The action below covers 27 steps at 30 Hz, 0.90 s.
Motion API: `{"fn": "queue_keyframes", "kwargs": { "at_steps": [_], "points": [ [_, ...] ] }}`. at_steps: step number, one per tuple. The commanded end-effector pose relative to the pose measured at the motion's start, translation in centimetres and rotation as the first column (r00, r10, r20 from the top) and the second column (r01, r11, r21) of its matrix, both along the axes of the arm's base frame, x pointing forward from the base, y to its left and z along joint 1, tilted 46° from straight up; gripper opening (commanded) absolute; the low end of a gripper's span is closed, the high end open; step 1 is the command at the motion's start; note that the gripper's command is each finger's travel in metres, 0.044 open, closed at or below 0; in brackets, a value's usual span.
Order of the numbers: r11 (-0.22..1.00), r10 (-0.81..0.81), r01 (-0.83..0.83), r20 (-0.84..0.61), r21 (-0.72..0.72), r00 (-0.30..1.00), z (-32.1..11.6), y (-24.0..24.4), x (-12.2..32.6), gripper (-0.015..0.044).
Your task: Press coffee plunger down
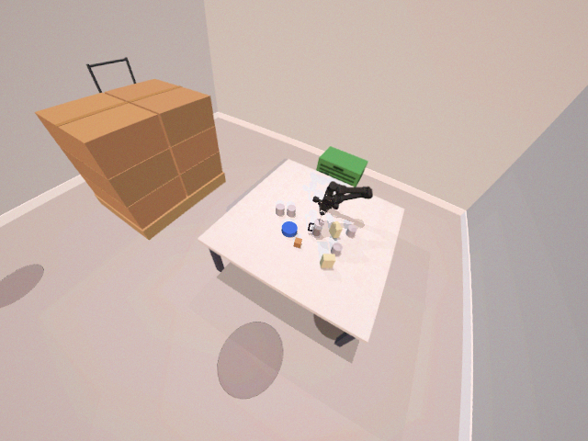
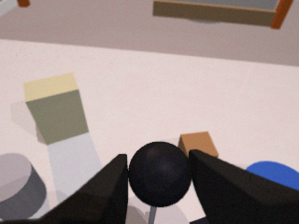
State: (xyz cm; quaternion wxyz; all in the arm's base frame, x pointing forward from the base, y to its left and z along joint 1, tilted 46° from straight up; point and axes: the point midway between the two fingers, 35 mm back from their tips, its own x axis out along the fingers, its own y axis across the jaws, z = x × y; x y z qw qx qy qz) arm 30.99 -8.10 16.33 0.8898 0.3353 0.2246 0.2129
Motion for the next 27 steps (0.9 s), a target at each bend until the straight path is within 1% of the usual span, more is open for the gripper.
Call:
{"fn": "queue_keyframes", "kwargs": {
  "at_steps": [1, 27],
  "points": [
    [1.000, 0.004, -0.004, -0.028, 0.003, 1.000, -1.5, 1.0, -0.1, 0.0124],
    [1.000, 0.000, 0.000, -0.020, 0.009, 1.000, -4.4, 4.1, -0.1, 0.0124]
  ]
}}
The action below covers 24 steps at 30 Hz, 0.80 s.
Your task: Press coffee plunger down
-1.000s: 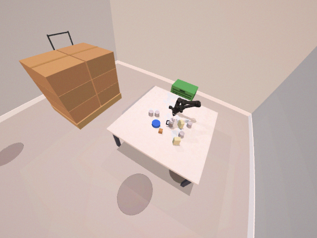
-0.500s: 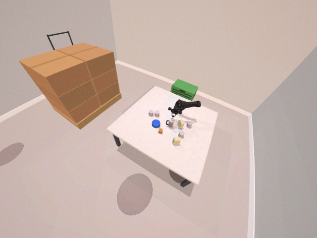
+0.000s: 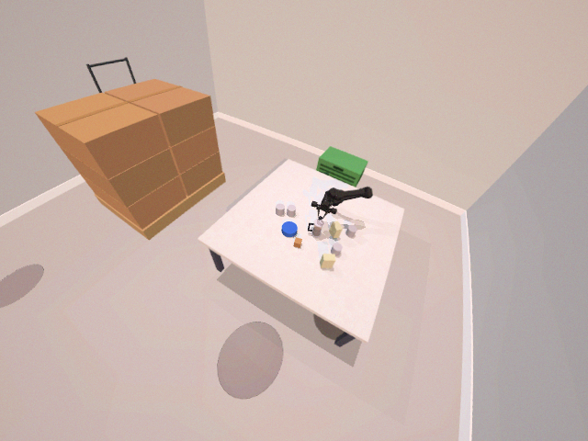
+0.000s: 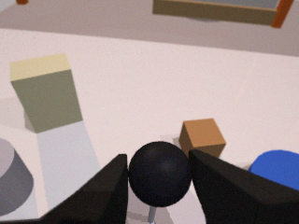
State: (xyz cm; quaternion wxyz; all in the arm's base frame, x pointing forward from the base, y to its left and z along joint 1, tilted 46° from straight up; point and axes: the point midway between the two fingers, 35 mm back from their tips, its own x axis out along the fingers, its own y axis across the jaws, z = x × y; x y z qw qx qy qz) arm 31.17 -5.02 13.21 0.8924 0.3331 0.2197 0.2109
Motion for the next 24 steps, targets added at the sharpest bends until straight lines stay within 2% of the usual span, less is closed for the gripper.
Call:
{"fn": "queue_keyframes", "kwargs": {
  "at_steps": [1, 24],
  "points": [
    [1.000, 0.007, -0.007, -0.028, 0.015, 1.000, -1.37, 1.15, -0.28, 0.0124],
    [1.000, 0.006, -0.005, -0.022, 0.020, 1.000, -1.76, 1.95, 0.22, 0.0124]
  ]
}}
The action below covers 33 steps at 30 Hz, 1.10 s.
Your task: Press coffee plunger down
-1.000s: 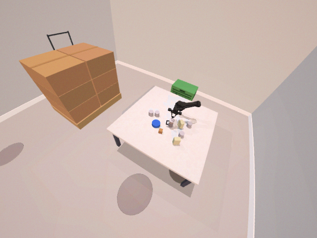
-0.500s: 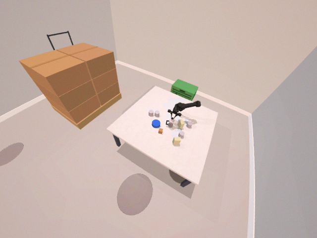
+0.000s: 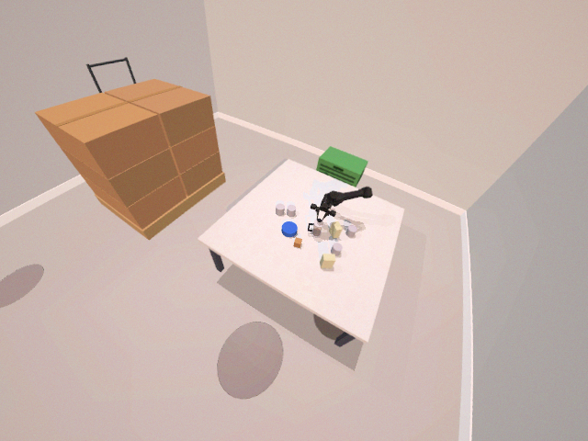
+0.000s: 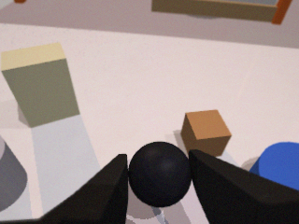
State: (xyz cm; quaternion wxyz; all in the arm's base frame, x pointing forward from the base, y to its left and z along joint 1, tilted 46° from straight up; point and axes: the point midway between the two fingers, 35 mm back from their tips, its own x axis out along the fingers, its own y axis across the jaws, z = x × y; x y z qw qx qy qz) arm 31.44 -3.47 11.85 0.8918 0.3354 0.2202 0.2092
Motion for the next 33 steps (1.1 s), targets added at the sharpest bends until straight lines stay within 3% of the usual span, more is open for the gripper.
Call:
{"fn": "queue_keyframes", "kwargs": {
  "at_steps": [1, 26, 33],
  "points": [
    [1.000, 0.009, -0.009, -0.019, 0.017, 1.000, -0.40, 0.40, -0.04, 0.0124],
    [1.000, 0.001, -0.001, -0.007, 0.007, 1.000, -0.22, 0.03, 0.07, 0.0124],
    [1.000, 0.001, -0.001, -0.007, 0.007, 1.000, -0.22, 0.03, 0.07, 0.0307]
  ]
}}
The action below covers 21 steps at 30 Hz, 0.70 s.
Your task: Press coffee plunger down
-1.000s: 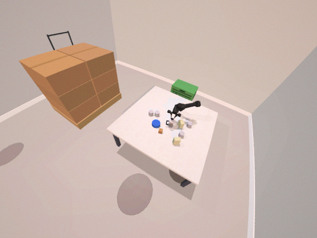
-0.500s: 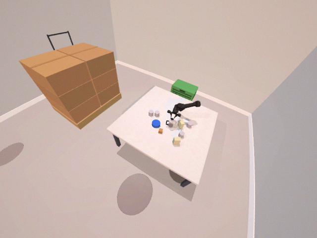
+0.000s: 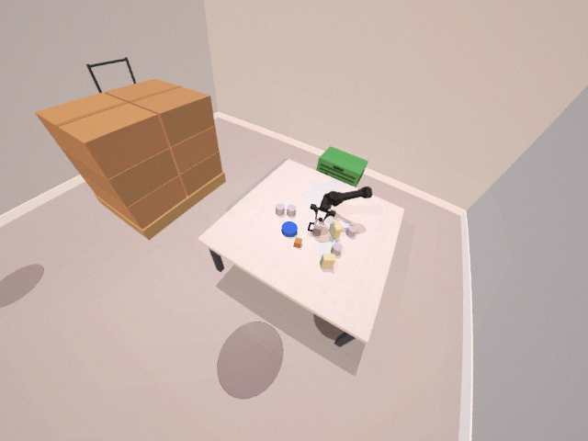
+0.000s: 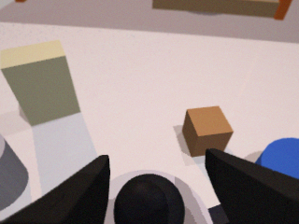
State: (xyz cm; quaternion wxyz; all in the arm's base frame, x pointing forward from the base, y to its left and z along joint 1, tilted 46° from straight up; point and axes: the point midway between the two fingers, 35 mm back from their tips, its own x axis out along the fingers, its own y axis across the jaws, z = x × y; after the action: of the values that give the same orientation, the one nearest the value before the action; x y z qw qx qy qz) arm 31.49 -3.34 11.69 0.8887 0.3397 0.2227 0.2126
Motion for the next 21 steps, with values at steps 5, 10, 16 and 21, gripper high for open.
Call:
{"fn": "queue_keyframes", "kwargs": {
  "at_steps": [5, 10, 16, 21],
  "points": [
    [1.000, -0.006, 0.006, -0.002, -0.003, 1.000, -0.1, -0.1, 0.0, 0.0439],
    [1.000, -0.005, 0.005, -0.005, -0.005, 1.000, 0.2, -0.5, 0.1, 0.0440],
    [1.000, 0.003, -0.003, -0.022, -0.007, 1.000, 3.4, -4.0, -0.3, 0.0440],
    [1.000, 0.002, -0.002, -0.017, 0.005, 1.000, 5.8, -5.6, -1.1, 0.0440]
  ]
}}
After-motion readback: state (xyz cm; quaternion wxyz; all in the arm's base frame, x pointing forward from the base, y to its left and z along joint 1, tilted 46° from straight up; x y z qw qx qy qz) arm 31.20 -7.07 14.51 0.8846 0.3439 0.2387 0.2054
